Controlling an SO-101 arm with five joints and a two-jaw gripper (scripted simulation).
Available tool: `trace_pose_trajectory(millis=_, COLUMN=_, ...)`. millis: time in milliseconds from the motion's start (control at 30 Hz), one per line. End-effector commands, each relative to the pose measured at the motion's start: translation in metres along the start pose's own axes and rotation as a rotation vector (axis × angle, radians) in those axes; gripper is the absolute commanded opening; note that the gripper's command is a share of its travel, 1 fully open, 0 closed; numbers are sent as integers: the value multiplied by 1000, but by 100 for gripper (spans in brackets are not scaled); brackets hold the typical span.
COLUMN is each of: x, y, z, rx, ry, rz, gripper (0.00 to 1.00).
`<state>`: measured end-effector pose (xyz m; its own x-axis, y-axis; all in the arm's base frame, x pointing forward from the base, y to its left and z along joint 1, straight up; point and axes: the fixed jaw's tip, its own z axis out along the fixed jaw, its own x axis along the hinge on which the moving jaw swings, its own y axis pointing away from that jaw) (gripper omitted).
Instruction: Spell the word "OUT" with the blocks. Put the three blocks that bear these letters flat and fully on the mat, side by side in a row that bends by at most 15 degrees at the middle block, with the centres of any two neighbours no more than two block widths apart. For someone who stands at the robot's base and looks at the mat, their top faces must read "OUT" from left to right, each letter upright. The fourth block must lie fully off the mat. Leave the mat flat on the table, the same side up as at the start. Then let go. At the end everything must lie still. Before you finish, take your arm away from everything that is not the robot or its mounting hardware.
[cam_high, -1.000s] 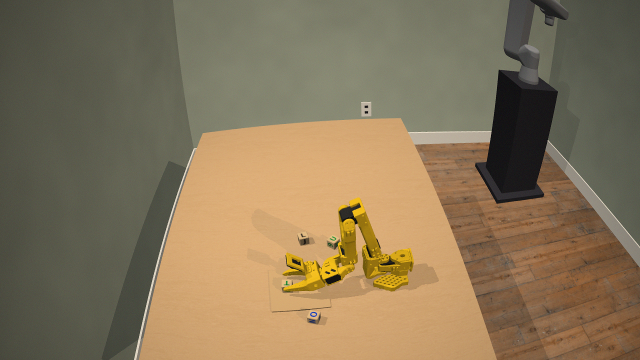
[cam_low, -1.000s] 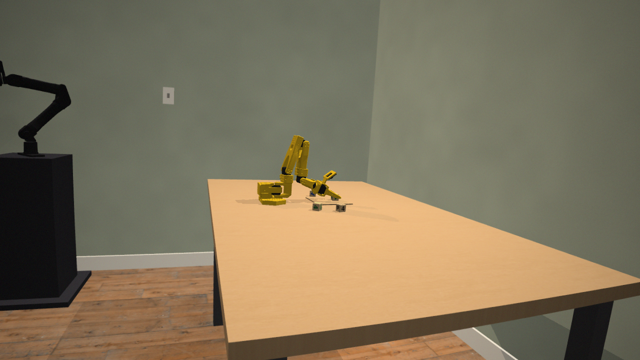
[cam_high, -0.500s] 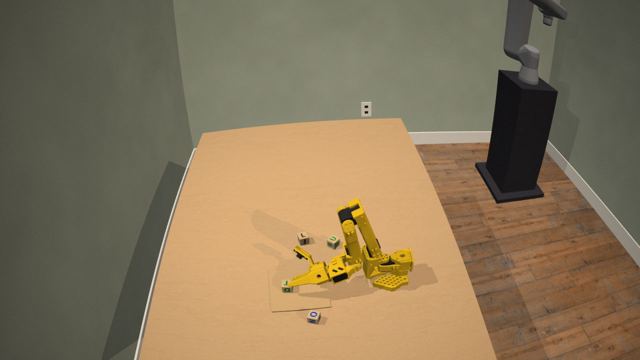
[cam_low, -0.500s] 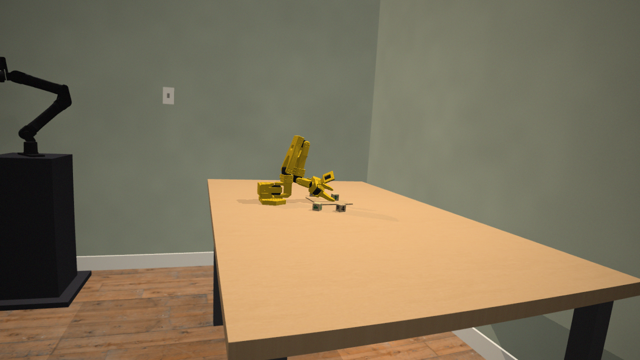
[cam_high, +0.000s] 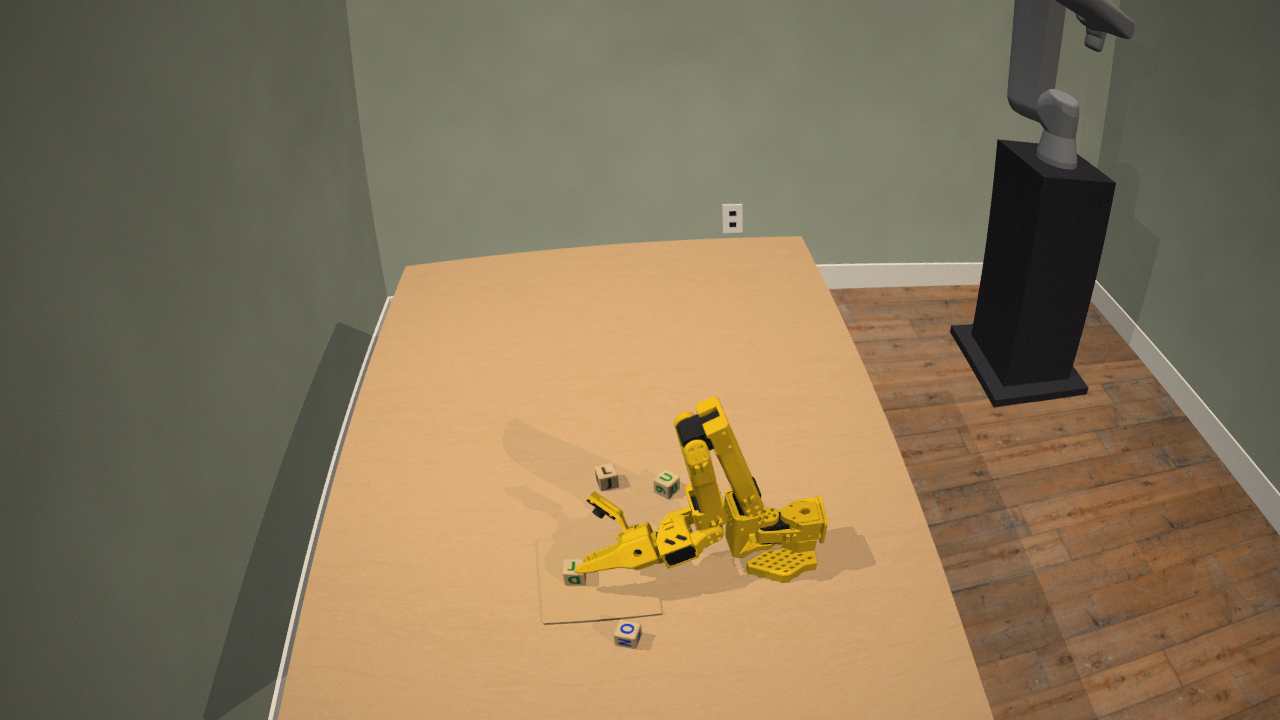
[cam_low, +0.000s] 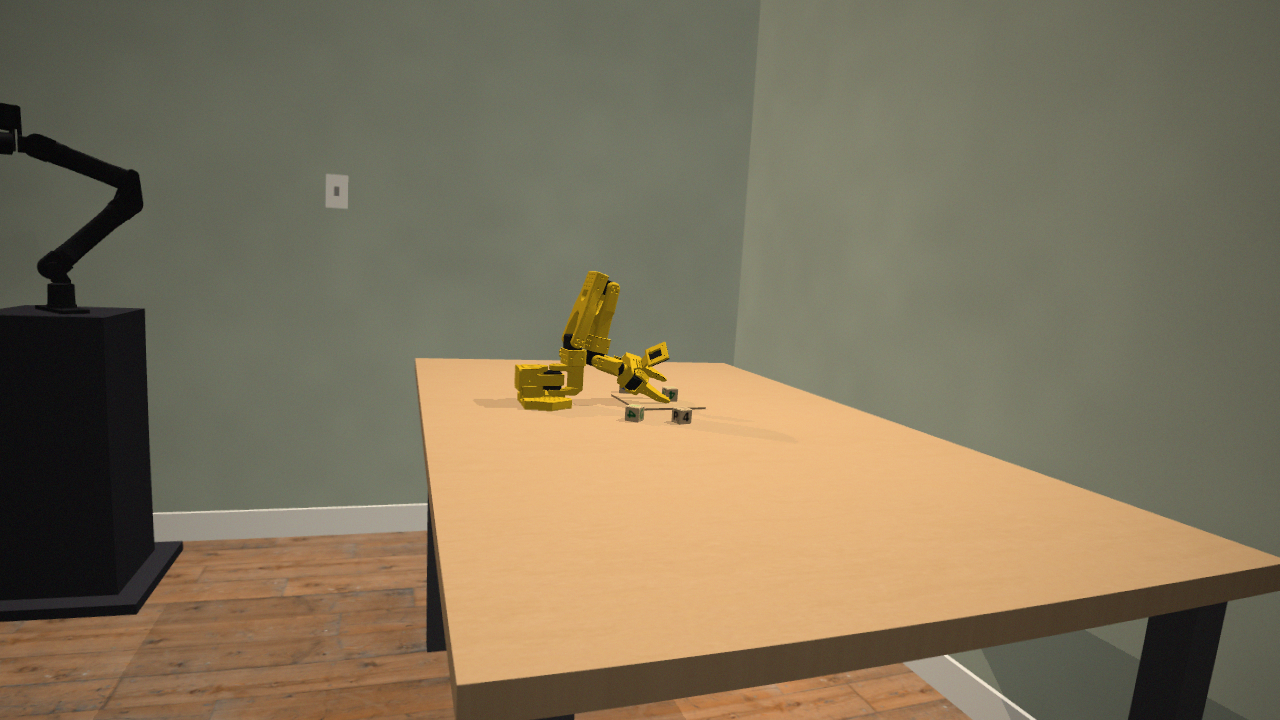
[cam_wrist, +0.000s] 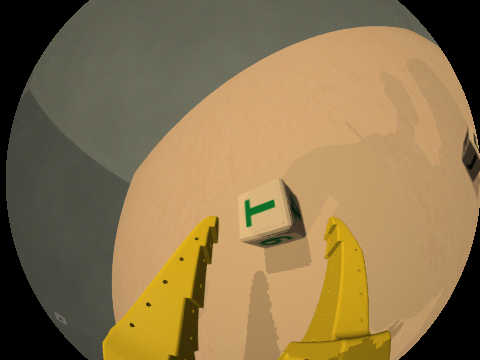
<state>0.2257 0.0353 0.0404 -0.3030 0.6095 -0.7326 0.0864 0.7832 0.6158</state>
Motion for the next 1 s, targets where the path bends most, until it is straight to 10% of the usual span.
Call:
trace_pose_trajectory(millis=0, x=-4, y=4, z=-15, rx=-20, ry=-5, rz=280, gripper=33)
trace_pose_trajectory(millis=533, x=-7, y=6, z=-15, rx=-29, ry=-11, rz=279, gripper=33)
trace_pose_trajectory(millis=967, x=-46, y=39, z=-20, rx=-127, ry=-83, rz=235, gripper=32)
